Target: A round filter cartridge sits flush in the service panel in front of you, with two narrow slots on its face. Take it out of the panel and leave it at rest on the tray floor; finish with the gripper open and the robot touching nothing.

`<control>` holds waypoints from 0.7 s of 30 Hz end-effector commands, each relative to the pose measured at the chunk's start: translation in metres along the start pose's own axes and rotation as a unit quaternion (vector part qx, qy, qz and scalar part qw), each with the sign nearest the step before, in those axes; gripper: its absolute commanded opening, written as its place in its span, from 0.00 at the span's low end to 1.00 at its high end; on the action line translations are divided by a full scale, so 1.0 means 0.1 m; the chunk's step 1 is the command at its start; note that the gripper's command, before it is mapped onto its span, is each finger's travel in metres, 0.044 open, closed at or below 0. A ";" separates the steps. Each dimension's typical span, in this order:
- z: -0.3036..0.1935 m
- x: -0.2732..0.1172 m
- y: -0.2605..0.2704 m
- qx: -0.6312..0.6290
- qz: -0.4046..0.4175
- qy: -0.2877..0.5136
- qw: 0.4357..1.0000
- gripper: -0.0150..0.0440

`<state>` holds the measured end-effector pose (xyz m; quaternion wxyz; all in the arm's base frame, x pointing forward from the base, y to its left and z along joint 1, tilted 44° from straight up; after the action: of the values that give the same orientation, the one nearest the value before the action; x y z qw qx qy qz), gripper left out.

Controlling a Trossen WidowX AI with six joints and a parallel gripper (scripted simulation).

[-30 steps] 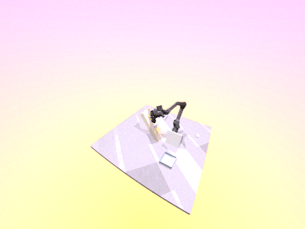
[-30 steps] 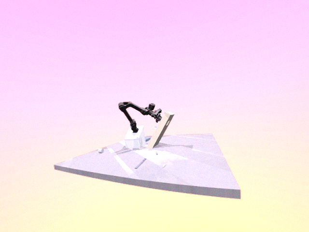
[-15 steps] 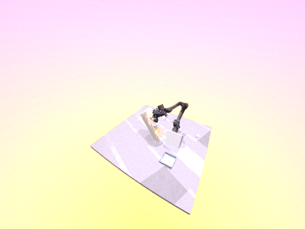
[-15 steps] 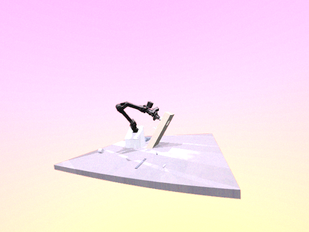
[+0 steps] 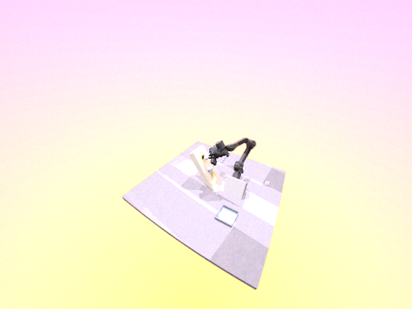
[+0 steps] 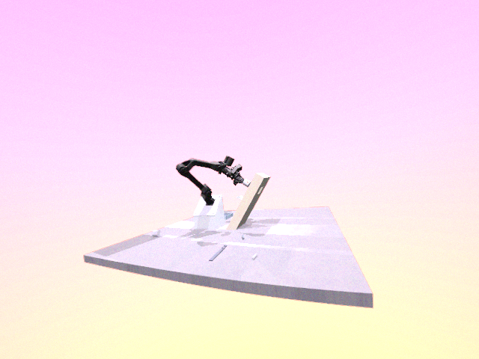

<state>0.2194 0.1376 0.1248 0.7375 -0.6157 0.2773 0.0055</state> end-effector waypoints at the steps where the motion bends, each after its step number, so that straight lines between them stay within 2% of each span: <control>1: -0.10 0.01 0.06 0.002 -0.002 0.000 1.000 0.25; 19: -0.58 0.08 0.40 0.002 -0.003 0.001 1.000 0.25; 21: -0.52 0.08 0.36 -0.001 -0.003 0.004 1.000 0.34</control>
<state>0.1911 0.0944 0.0825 0.7333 -0.6194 0.2804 0.0015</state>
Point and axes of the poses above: the point midway between the two fingers, 35 mm back from their tips, its own x axis out along the fingers, its own y axis across the jaws, z = x × y, the point moved 5 cm from there along -x, back along the fingers, and after that the axes turned 3 degrees about -x, right-handed, at the moved point
